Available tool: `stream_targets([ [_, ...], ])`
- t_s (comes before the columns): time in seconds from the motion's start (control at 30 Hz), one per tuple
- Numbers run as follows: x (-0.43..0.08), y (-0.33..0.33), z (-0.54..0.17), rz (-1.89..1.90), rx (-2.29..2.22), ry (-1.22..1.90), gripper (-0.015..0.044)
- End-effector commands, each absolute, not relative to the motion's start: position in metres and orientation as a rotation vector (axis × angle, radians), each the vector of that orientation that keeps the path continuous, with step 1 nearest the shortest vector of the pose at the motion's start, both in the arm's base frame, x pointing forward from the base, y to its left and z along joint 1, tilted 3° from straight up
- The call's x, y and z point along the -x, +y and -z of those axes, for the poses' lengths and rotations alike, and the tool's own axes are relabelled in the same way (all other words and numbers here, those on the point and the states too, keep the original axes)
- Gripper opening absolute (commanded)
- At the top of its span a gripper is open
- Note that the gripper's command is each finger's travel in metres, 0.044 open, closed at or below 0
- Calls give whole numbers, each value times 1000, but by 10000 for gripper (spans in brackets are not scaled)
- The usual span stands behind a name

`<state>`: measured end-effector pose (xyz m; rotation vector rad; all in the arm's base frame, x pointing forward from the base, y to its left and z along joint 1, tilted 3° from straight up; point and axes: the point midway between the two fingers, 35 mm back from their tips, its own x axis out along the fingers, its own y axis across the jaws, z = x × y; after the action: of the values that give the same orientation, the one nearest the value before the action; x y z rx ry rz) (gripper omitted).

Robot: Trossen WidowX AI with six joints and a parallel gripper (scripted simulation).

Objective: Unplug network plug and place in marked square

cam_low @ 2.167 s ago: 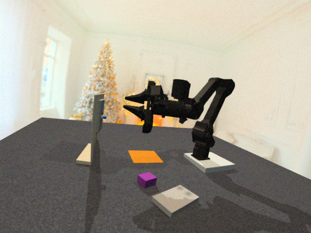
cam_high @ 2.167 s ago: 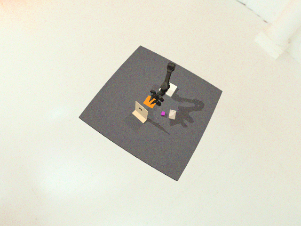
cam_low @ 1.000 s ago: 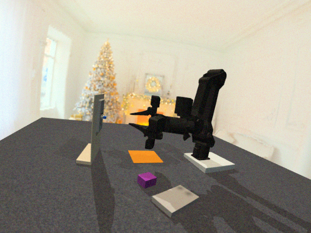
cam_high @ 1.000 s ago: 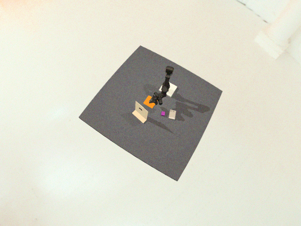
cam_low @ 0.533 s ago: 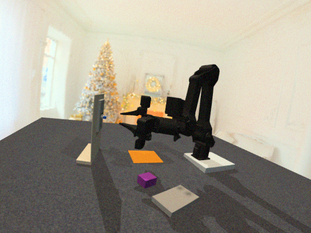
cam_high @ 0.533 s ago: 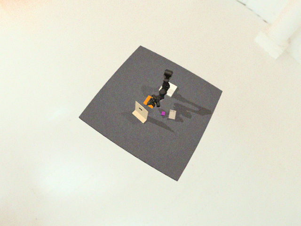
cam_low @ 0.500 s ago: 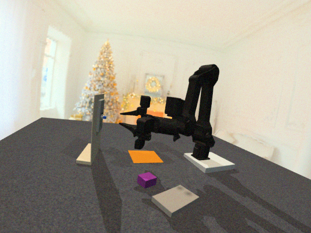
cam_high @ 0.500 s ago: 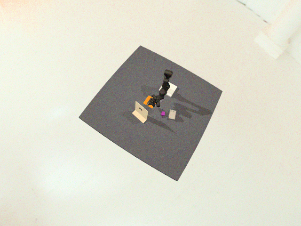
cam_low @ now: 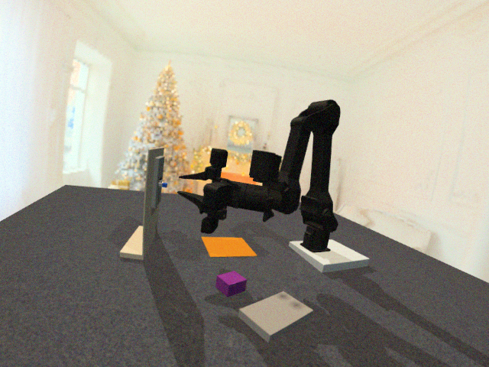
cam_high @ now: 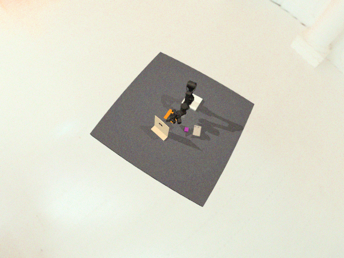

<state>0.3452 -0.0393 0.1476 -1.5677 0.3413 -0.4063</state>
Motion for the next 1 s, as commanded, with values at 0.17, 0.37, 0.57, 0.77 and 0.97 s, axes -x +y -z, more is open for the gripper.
stream_targets([
  [0.17,-361,-42,-146,397,1578,346,156],
  [0.37,-370,-44,-146,398,1578,346,156],
  [0.57,-379,-46,-146,399,1578,345,156],
  [0.77,-384,-48,-146,399,1578,345,149],
  [0.97,-384,-48,-146,399,1578,345,109],
])
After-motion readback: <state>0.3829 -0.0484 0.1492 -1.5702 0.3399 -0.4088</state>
